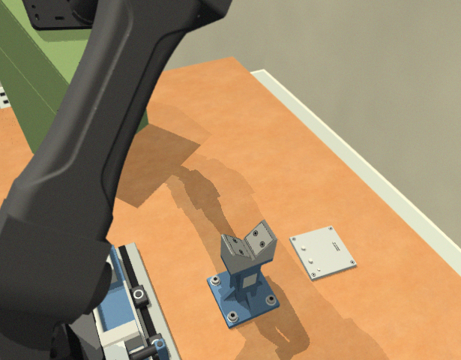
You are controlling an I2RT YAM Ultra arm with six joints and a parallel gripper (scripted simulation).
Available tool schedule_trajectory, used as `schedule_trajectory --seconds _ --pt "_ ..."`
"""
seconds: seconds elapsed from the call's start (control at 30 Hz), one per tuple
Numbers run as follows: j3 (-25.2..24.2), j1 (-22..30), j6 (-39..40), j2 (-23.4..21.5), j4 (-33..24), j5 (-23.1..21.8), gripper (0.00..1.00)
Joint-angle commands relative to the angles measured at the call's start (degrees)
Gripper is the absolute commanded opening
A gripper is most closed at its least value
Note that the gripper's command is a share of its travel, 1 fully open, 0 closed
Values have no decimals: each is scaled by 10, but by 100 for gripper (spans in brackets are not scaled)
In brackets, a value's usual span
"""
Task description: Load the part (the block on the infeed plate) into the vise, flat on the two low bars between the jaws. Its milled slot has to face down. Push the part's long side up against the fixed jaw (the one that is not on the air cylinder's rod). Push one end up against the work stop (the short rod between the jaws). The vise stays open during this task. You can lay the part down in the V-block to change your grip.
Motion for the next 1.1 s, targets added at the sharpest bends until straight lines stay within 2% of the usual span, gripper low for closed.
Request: schedule_trajectory --seconds 0.0,0.57,1.07 --pt "19 -18 -8 6 -7 -8 0" --pt "29 -22 -12 9 -11 -10 0" --pt "26 -33 -26 -22 -35 -15 0"
